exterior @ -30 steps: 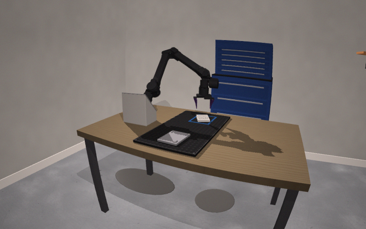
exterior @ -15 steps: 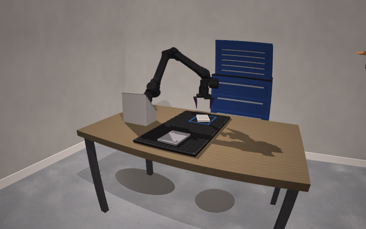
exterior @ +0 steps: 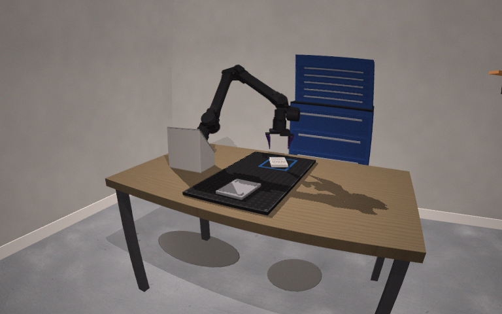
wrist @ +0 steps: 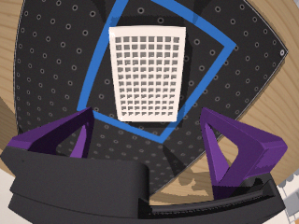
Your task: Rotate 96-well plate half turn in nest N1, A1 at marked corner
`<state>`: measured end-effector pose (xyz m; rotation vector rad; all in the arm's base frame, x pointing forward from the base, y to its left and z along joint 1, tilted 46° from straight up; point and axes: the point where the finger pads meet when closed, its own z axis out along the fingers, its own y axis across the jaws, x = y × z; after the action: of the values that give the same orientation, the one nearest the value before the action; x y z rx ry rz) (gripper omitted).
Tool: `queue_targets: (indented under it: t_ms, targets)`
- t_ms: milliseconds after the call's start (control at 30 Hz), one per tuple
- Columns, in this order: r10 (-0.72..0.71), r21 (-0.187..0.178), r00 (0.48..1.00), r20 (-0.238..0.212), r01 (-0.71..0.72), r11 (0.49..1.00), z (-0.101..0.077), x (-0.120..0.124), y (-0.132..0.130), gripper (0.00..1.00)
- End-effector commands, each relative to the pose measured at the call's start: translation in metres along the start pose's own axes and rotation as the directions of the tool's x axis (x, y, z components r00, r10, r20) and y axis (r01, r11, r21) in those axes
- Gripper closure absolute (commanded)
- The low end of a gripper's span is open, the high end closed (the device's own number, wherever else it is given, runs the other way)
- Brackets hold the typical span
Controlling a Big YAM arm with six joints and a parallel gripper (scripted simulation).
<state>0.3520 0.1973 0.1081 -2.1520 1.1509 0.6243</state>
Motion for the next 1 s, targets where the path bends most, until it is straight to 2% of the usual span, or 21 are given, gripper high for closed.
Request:
queue_targets:
  t_ms: [0,400,467,567,867,967]
  targets:
    - [-0.041,0.054,0.999,-0.017,0.042,0.998,-0.021,-0.003,-0.020,0.00]
    - [-0.041,0.054,0.999,-0.017,0.042,0.998,-0.021,-0.003,-0.020,0.00]
    - [-0.028,0.025,1.000,-0.003,0.028,0.999,-0.002,-0.008,-0.009,0.00]
    - [-0.007,0.005,1.000,0.005,0.007,1.000,0.010,-0.002,-0.003,0.00]
    - [-0.005,0.002,1.000,0.003,0.005,1.000,0.026,-0.002,-0.002,0.00]
    - [-0.007,0.011,1.000,0.000,0.007,1.000,0.024,-0.002,-0.004,0.00]
